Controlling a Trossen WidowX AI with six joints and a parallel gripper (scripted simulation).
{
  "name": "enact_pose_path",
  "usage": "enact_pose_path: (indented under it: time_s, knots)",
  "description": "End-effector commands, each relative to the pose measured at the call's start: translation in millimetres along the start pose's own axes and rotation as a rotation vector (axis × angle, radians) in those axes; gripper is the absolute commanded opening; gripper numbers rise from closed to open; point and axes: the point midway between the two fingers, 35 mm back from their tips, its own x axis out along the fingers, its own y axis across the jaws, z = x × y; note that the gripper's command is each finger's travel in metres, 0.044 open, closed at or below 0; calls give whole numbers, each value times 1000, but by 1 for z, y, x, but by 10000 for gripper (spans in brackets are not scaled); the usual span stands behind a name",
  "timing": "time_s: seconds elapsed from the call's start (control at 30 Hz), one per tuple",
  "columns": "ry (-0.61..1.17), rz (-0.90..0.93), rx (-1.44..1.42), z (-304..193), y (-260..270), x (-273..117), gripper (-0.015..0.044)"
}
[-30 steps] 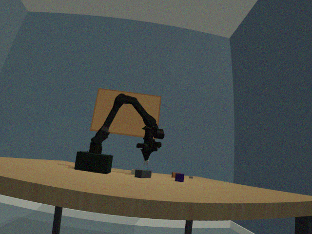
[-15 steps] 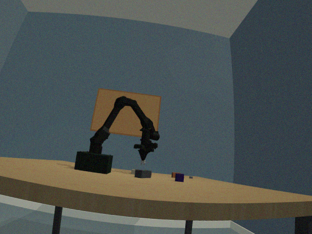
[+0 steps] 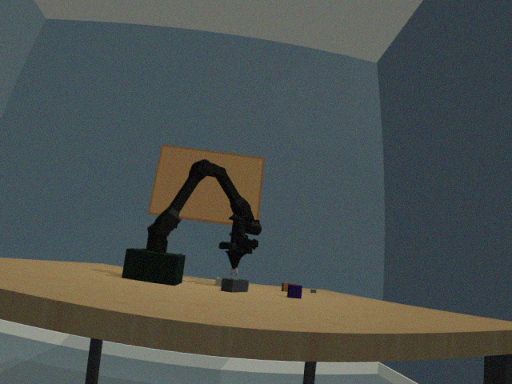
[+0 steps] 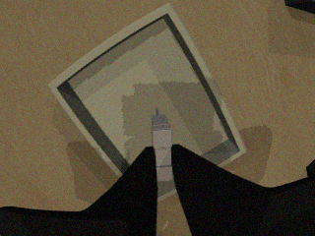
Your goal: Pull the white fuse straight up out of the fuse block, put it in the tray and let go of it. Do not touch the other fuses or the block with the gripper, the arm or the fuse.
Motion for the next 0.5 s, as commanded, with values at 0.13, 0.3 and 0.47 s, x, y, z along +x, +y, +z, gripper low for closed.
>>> enact_pose_path:
  time_s: [0.13, 0.3, 0.47]
  knots:
    - [1, -1, 3, 0, 0, 14, 0]
    - [1, -1, 3, 0, -1, 19, 0]
    - [1, -1, 2, 0, -1, 15, 131]
